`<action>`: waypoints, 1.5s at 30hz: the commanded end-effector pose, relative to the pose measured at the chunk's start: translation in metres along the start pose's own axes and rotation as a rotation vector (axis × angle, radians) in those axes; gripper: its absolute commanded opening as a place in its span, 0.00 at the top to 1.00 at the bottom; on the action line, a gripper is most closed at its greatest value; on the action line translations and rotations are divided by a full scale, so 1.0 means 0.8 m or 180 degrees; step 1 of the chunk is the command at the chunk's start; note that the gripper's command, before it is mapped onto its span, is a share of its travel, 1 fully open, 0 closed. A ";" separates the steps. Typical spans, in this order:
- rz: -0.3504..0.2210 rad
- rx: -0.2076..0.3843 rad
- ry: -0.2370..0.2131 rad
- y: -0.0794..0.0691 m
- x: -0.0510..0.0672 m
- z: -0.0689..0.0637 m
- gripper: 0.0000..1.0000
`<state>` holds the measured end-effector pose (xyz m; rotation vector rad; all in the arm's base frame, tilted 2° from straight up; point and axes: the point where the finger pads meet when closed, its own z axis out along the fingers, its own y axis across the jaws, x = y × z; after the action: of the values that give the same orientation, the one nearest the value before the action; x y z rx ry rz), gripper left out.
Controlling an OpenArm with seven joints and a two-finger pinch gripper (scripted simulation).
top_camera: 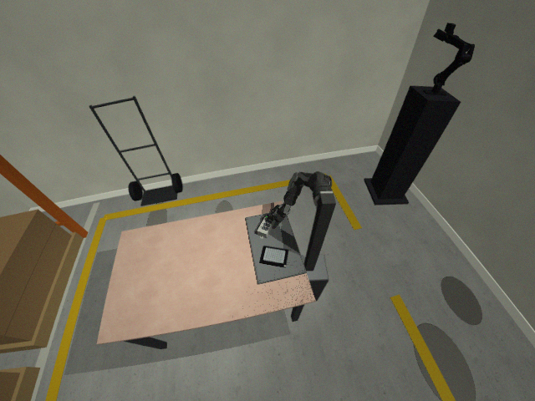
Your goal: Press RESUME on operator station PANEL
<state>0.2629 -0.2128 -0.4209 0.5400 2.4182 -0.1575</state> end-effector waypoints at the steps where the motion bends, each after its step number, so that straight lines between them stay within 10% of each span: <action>1: 0.0003 -0.0025 -0.0001 0.002 0.000 0.001 1.00; 6: 0.0001 0.0004 -0.0020 0.000 -0.020 -0.019 1.00; 45: -0.0001 -0.0025 0.0000 0.001 -0.014 -0.018 1.00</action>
<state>0.2626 -0.2136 -0.4021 0.5365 2.4180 -0.1567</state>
